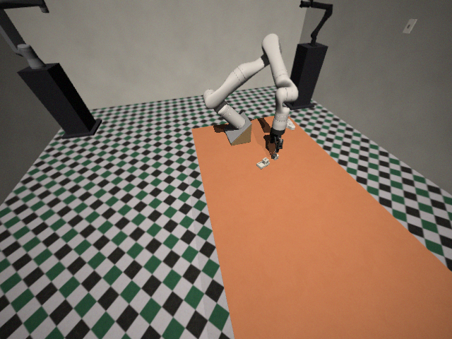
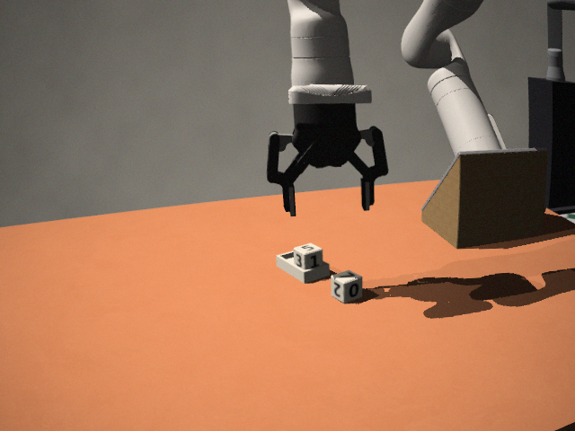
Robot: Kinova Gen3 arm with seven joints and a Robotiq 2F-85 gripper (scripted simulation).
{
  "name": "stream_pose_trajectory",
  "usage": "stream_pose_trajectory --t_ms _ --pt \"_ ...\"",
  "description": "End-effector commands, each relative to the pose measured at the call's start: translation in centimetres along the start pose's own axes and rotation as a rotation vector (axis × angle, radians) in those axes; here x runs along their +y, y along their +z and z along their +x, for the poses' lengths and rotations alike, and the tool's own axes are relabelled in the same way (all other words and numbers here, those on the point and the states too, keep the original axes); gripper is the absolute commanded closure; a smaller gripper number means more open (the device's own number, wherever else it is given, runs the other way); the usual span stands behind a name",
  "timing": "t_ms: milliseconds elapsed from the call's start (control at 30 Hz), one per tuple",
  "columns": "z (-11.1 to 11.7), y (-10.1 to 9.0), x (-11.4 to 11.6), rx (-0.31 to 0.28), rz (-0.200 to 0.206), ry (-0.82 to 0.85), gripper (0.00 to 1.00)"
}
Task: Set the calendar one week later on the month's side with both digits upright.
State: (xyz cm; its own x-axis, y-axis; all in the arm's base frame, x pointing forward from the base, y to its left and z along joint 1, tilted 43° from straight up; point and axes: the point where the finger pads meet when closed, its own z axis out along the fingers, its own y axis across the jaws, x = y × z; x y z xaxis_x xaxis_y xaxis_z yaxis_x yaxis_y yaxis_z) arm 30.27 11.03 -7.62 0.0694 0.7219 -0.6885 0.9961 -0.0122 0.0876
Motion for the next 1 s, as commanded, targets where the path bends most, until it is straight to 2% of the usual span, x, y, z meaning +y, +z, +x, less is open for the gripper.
stream_pose_trajectory --t_ms 0,300,800,833,967 --pt "0.9 -0.2 -0.3 0.012 -0.003 -0.094 0.00" --pt "2.6 0.0 -1.2 0.017 -0.010 -0.375 0.00" --pt "3.2 0.0 -1.6 0.019 -0.013 -0.479 0.00" --pt "3.2 0.0 -1.6 0.019 -0.013 -0.479 0.54" --pt "3.2 0.0 -1.6 0.019 -0.013 -0.479 0.54"
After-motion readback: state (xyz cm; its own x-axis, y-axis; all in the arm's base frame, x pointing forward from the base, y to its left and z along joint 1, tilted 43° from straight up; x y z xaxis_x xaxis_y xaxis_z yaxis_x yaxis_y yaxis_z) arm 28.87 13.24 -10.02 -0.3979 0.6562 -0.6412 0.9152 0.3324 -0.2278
